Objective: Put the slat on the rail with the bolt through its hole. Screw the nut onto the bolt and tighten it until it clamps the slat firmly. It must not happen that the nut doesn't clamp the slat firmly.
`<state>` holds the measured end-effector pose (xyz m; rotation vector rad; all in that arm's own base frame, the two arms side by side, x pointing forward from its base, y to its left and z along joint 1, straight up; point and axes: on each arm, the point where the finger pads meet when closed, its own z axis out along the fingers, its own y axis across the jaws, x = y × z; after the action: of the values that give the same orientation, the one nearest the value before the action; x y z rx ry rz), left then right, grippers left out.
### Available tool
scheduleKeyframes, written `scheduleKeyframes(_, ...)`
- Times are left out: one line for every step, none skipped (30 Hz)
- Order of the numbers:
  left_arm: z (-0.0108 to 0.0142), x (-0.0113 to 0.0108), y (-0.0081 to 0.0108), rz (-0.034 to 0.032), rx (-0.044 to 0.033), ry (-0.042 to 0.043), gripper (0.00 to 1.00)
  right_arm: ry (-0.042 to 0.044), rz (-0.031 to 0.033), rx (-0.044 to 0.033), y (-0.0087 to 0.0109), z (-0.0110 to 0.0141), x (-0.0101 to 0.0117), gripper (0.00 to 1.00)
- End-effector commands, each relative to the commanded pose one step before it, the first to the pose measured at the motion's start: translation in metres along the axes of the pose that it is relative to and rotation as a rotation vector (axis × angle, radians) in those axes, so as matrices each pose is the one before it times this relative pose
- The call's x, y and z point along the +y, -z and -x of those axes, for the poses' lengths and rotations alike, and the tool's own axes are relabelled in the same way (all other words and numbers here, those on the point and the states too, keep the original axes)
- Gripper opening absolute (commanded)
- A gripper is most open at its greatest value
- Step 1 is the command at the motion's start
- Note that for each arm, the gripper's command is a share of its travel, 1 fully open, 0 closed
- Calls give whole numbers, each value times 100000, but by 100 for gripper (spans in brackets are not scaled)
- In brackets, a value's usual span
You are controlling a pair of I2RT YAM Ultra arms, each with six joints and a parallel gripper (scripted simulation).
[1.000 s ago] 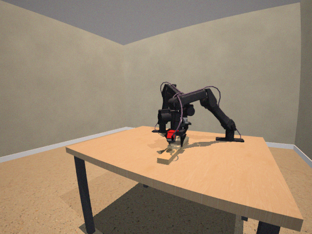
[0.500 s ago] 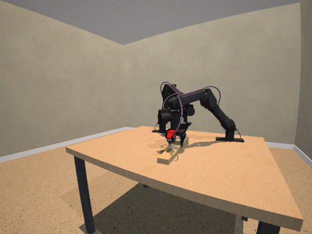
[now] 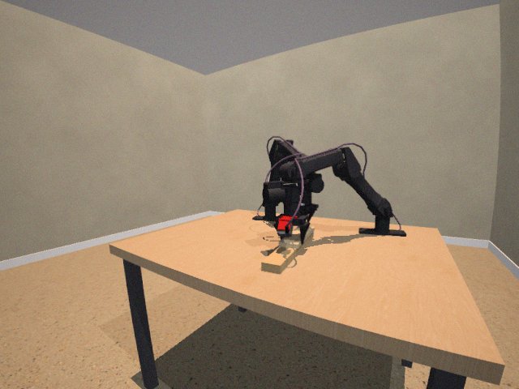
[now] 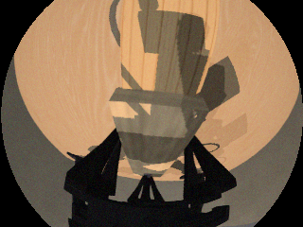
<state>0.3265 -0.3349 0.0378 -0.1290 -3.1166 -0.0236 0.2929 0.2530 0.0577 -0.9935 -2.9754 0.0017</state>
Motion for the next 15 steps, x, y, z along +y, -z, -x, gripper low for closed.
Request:
scheduleKeyframes(139, -124, 564, -970, -1143, -1, 72, -19190, 1482, -590, 365, 151, 177, 12)
scheduleKeyframes(0, 0, 0, 0, 0, 0, 72, 0, 0, 0, 0, 0, 0, 12)
scheduleKeyframes(0, 0, 0, 0, 0, 0, 72, -3942, 2, 4, -1, 0, 0, 12)
scheduleKeyframes(0, 0, 0, 0, 0, 0, 72, -3942, 2, 4, -1, 0, 0, 12)
scheduleKeyframes(0, 0, 0, 0, 0, 0, 72, -3942, 2, 5, -1, 0, 0, 12)
scheduleKeyframes(0, 0, 0, 0, 0, 0, 72, -3942, 2, 5, -1, 0, 0, 12)
scheduleKeyframes(0, 0, 0, 0, 0, 0, 72, -3942, 2, 5, -1, 0, 0, 12)
scheduleKeyframes(0, 0, 0, 0, 0, 0, 72, -3942, 1, 5, -1, 0, 0, 12)
scheduleKeyframes(0, 0, 0, 0, 0, 0, 72, -3942, 1, 5, -1, 0, 0, 12)
scheduleKeyframes(0, 0, 0, 0, 0, 0, 72, -3935, 1, 5, -1, 0, 0, 12)
scheduleKeyframes(0, 0, 0, 0, 0, 0, 72, -3219, 1, 4, -1, 0, 0, 12)
scheduleKeyframes(0, 0, 0, 0, 0, 0, 72, -1942, 0, 3, -1, 0, 0, 12)
scheduleKeyframes(0, 0, 0, 0, 0, 0, 72, -647, 0, 1, 0, 0, 0, 12)
scheduleKeyframes(0, 0, 0, 0, 0, 0, 72, 0, 0, 0, 0, 0, 0, 12)
scheduleKeyframes(0, 0, 0, 0, 0, 0, 72, 0, 0, 0, 0, 0, 0, 12)
